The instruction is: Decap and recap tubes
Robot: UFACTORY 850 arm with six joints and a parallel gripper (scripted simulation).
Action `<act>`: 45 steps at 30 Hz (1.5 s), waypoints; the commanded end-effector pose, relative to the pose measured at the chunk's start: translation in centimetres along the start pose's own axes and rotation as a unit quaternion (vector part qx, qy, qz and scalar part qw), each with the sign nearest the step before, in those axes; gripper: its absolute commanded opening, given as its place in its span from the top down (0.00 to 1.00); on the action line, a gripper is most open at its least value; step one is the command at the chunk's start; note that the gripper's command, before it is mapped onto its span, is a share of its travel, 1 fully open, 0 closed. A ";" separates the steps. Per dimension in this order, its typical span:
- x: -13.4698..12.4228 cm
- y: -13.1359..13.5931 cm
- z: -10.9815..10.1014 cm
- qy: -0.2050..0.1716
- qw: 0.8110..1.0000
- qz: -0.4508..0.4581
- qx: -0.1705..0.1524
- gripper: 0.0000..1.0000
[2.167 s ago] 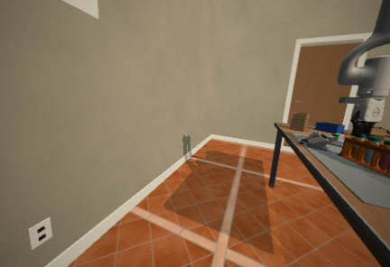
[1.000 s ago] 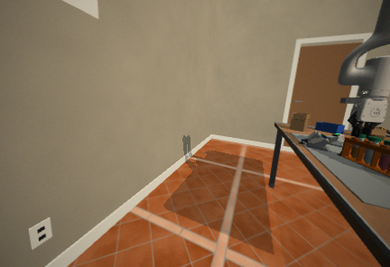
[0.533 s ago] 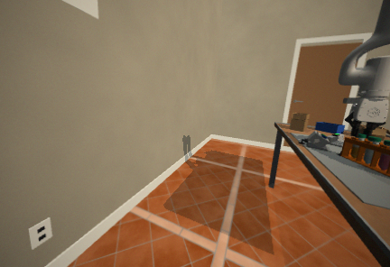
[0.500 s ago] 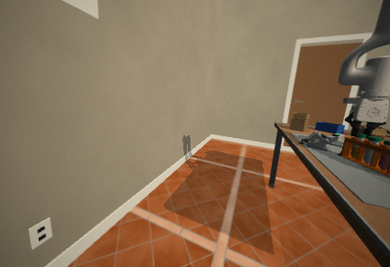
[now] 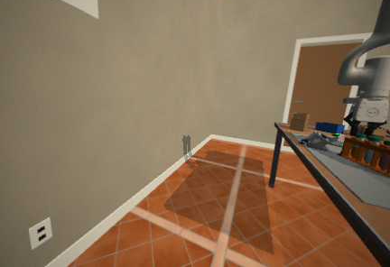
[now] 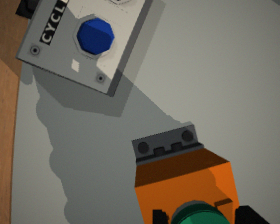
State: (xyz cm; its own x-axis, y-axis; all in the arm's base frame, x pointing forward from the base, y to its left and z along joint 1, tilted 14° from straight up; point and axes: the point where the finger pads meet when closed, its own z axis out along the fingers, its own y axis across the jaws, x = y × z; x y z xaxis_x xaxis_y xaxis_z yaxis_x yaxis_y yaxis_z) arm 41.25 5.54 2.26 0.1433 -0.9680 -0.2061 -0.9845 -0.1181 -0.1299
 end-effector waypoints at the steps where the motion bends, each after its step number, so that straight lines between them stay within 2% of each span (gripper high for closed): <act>1: 0.0 -0.1 -0.9 0.000 1.000 0.000 0.000 0.54; 5: 0.0 -0.1 -1.5 0.000 1.000 0.000 0.000 0.54; 15: 0.0 -0.1 -4.5 0.000 1.000 0.000 0.001 0.54; 22: 0.0 -0.1 -4.6 0.000 1.000 0.000 0.001 0.54; 23: 0.8 -0.3 -4.6 0.000 0.999 0.041 0.001 1.00; 25: 2.4 -0.8 -4.5 0.000 0.992 0.124 0.001 1.00; 26: 2.4 -0.8 -4.5 0.000 0.992 0.124 0.001 1.00; 28: 4.0 -1.2 -4.5 0.000 0.981 0.193 0.001 1.00; 31: 5.6 -1.7 -4.5 0.000 0.981 0.193 0.001 1.00; 39: 6.5 -1.9 -4.2 0.000 0.981 0.193 0.001 1.00; 45: 10.1 -2.9 -2.3 0.000 0.981 0.193 0.001 1.00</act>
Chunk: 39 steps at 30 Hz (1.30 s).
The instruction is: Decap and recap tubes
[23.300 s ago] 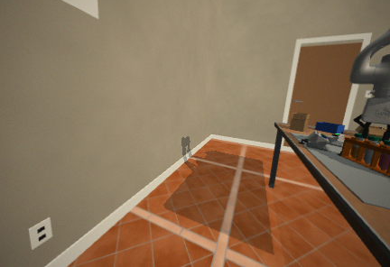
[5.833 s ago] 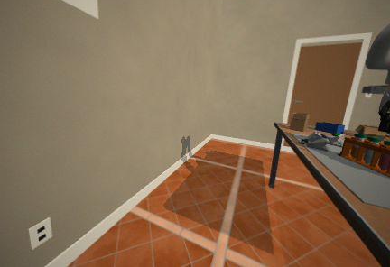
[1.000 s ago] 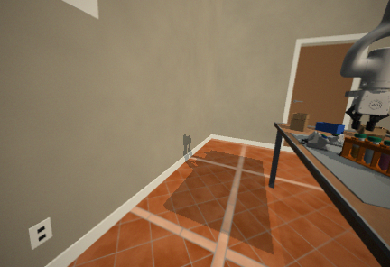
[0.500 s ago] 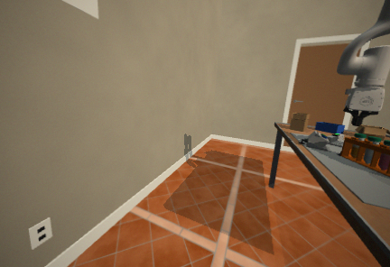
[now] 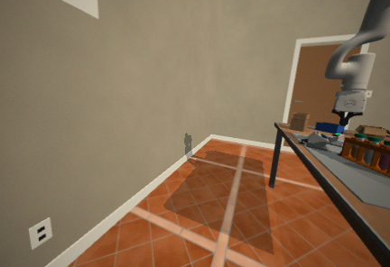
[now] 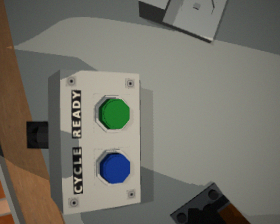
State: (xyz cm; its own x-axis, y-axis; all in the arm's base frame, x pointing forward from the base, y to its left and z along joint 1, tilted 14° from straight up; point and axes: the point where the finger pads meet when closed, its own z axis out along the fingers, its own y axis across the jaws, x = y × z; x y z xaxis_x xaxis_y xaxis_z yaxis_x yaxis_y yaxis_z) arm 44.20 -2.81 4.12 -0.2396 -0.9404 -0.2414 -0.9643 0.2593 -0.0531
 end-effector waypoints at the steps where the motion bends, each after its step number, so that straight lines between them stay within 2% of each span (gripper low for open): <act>1: 2.2 -1.9 1.4 0.001 1.000 0.001 -0.005 1.00; 13: 6.8 -5.4 4.3 0.001 1.000 0.001 -0.005 1.00; 23: 6.8 -5.4 4.3 0.001 1.000 0.001 -0.005 1.00; 31: 6.8 -5.4 6.1 0.001 1.000 0.001 -0.005 1.00; 39: 6.8 -5.4 6.1 0.001 1.000 0.001 -0.005 1.00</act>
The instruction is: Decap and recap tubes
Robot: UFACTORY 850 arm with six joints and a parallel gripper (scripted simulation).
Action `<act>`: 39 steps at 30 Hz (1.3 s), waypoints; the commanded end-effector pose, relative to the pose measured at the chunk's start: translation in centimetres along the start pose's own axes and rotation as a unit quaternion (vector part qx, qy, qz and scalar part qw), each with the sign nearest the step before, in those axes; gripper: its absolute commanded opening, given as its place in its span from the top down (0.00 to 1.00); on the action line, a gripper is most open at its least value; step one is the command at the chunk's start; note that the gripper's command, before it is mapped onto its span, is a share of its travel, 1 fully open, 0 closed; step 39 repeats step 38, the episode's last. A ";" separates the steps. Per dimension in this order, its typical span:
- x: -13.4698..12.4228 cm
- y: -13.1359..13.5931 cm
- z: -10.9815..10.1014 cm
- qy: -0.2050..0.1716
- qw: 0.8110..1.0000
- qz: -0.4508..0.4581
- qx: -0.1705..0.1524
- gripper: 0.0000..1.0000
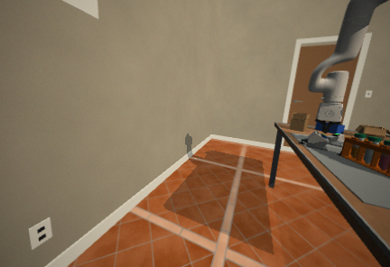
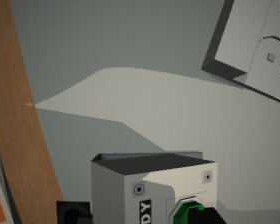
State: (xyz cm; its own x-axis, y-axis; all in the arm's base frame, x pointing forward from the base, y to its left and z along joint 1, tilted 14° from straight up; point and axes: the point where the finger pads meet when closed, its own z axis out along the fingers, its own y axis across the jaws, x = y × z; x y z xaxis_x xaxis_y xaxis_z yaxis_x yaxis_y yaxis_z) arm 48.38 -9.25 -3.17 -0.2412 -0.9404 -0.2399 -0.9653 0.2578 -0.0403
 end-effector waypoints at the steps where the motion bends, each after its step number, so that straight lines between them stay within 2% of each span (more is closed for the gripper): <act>1: 0.0 -0.1 0.0 0.000 1.000 0.000 0.001 1.00; 39: 0.0 -0.1 1.0 0.000 1.000 0.000 0.001 1.00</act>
